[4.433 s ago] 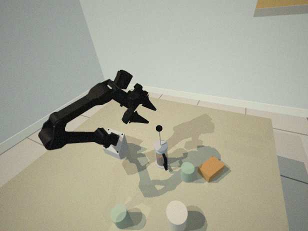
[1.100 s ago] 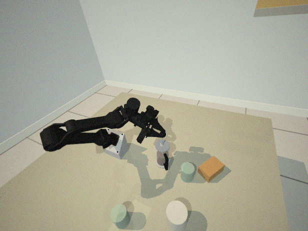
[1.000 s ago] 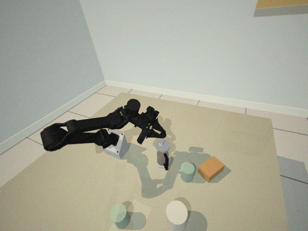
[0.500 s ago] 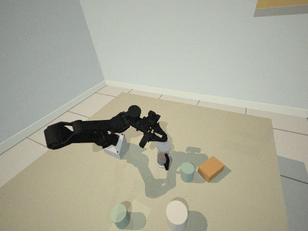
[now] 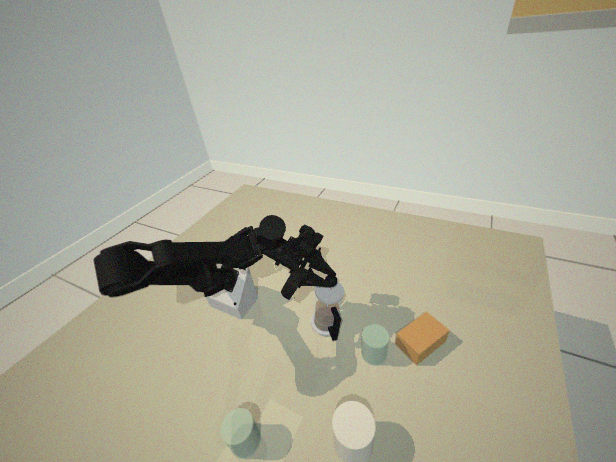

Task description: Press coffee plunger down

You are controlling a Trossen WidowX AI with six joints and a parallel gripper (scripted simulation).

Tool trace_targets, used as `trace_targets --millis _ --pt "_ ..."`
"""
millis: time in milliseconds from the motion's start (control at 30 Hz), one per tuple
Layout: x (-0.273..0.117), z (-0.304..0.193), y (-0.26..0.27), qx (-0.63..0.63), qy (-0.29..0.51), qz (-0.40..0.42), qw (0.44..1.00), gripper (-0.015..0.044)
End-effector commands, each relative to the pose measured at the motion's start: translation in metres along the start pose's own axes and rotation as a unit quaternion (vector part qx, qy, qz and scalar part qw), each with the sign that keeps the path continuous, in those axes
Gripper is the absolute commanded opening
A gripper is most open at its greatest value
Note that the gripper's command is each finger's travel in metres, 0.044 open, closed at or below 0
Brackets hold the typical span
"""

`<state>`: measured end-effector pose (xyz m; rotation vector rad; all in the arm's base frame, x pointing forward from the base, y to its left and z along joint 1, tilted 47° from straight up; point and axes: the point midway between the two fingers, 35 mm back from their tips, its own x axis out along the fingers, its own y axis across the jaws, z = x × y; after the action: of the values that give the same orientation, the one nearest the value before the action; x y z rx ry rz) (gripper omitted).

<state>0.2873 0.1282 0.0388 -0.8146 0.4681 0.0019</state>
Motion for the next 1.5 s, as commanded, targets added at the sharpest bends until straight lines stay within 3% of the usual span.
trace_targets --millis 0,1167,1467 --pt "0.0042 -0.0084 -0.0002 -0.012 0.014 -0.004 1.000 0.0127" --pt "0.0044 -0.0023 0.0024 -0.007 0.007 -0.002 1.000 0.0127" --pt "0.0044 -0.0023 0.0024 -0.007 0.007 -0.002 1.000 0.0364"
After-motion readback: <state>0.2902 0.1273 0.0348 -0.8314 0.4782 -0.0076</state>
